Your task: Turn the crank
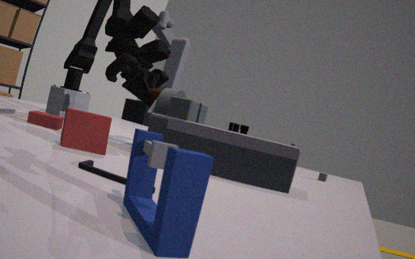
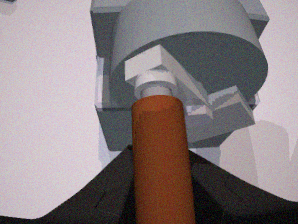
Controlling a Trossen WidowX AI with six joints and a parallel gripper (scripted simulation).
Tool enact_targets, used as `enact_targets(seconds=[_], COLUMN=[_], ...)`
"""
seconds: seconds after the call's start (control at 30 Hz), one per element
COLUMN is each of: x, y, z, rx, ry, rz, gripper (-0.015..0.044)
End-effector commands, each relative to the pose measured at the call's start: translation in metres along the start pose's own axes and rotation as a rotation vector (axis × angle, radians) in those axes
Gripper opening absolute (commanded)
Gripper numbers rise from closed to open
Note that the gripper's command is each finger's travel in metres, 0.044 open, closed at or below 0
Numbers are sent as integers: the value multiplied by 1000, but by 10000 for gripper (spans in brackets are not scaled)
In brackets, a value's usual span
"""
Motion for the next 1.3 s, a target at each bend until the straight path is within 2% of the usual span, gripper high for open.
enact_targets(seconds=[0.0, 1.27], x=[5, -2], y=[-4, -31], z=[-4, -30], rx=[14, 15], ry=[1, 1], rz=[13, 13], gripper=[0, 0])
Point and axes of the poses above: the point midway between the two fingers, 35 mm back from their tips, its own y axis back along the fingers, its own x axis across the jaws, z = x × y, the point moved 10 cm from there along y, back along the fingers, and after that the axes turned 12 degrees about -y, right-handed, at the moved point
